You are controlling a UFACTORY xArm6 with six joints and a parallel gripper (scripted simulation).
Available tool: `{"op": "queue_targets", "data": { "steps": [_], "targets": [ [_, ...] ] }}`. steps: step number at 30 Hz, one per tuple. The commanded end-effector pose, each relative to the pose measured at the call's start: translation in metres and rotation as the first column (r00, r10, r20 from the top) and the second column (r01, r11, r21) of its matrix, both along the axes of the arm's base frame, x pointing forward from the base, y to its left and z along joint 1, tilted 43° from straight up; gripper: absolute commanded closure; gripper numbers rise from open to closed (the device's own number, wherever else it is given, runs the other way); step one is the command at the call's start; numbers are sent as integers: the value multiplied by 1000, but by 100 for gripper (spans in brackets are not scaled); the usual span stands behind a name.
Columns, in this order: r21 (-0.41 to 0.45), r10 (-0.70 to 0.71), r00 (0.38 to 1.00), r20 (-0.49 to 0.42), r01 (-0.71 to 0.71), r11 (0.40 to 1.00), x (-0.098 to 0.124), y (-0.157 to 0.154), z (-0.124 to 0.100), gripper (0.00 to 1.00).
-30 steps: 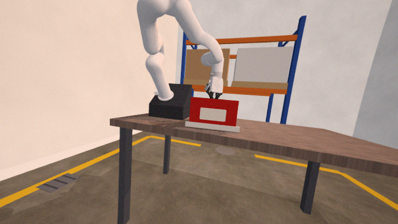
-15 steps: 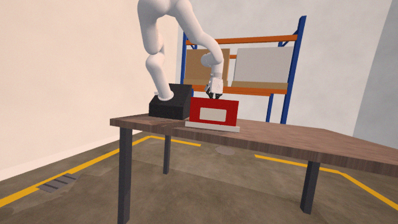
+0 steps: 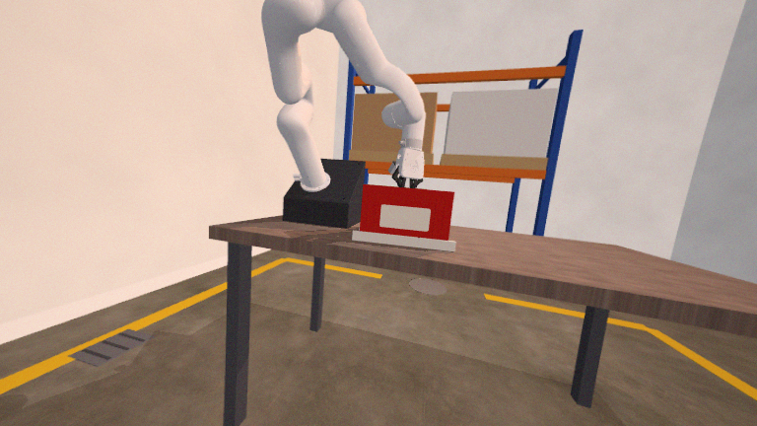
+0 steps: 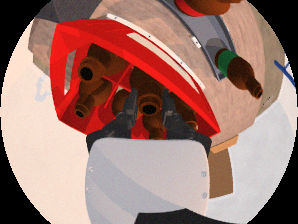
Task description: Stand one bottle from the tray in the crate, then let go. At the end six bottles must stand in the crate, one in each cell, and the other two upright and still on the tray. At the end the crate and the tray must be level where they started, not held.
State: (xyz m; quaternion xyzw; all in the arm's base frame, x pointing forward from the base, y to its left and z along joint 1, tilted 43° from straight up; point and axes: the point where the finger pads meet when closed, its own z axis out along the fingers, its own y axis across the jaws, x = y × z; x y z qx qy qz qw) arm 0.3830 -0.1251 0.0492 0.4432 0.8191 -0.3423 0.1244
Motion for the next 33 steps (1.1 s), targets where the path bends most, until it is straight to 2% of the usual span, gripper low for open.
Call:
{"op": "queue_targets", "data": {
  "steps": [1,12,13,33],
  "targets": [
    [1,1,1000,3,-1,1000,1,1,1,100],
    [1,1,1000,3,-1,1000,1,1,1,100],
    [1,1,1000,3,-1,1000,1,1,1,35],
    [1,1,1000,3,-1,1000,1,1,1,35]
  ]
}}
